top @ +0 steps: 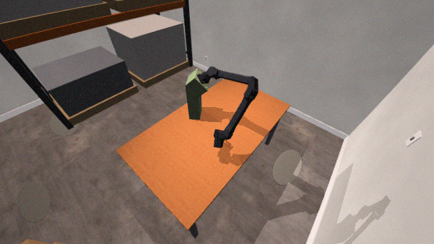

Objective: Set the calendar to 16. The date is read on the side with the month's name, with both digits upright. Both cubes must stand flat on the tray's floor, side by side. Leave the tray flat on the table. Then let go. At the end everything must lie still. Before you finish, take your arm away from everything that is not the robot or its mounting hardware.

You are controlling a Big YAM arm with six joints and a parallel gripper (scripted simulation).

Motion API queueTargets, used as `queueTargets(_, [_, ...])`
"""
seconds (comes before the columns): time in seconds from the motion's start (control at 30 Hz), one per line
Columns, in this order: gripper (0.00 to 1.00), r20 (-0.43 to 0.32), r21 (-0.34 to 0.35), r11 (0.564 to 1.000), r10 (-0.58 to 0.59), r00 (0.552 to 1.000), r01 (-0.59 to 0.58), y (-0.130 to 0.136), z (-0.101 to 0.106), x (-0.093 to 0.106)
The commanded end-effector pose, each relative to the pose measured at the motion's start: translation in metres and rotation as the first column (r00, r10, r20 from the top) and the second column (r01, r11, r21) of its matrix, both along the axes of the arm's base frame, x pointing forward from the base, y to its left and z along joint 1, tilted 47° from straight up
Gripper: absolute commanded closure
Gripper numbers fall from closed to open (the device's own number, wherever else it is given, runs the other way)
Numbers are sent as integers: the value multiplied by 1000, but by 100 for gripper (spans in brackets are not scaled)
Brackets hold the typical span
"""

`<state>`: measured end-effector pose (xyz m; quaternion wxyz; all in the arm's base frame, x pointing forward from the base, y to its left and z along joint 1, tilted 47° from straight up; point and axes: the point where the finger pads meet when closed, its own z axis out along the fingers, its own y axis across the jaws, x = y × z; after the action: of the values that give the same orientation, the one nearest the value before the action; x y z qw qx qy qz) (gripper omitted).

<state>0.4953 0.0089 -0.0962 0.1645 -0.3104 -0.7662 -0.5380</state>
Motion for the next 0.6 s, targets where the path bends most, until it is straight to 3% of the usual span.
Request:
queueTargets(0.0, [72,-28,5,1000,16,999,-16,16,-12,2])
queueTargets(0.57, [72,-28,5,1000,16,999,-16,28,-30,16])
